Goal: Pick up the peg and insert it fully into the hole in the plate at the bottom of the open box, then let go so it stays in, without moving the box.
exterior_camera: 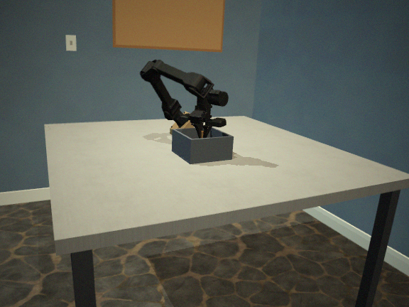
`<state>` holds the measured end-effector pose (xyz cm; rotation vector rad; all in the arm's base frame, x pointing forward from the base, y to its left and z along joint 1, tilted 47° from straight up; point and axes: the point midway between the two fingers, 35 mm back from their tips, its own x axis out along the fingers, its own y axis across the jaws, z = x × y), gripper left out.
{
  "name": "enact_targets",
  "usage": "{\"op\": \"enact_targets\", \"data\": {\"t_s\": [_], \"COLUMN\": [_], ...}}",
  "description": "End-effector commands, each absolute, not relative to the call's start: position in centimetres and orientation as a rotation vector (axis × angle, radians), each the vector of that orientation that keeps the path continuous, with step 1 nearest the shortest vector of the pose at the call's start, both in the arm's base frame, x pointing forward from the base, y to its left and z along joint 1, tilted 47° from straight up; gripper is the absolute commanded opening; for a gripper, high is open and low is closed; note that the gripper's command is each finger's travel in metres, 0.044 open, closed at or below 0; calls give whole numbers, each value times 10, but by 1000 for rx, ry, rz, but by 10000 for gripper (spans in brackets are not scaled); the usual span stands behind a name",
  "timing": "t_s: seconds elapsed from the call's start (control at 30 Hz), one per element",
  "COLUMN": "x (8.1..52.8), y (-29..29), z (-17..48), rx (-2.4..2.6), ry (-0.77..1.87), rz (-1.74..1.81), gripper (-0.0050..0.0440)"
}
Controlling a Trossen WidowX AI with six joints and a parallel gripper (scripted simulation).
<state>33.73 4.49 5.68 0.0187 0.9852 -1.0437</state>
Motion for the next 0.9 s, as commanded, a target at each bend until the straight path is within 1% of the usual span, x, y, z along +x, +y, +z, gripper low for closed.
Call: {"op": "enact_targets", "data": {"t_s": [0.0,0.1,0.3,0.33,0.87], "x": [337,337,337,337,337], "y": [45,45,45,45,48], "z": [57,57,57,57,59], "rx": [19,19,19,19,19], "ry": [985,985,985,985,985], "rz": [-1043,-1043,-1043,-1043,-1043], "gripper": [0,0,144,150,150]}}
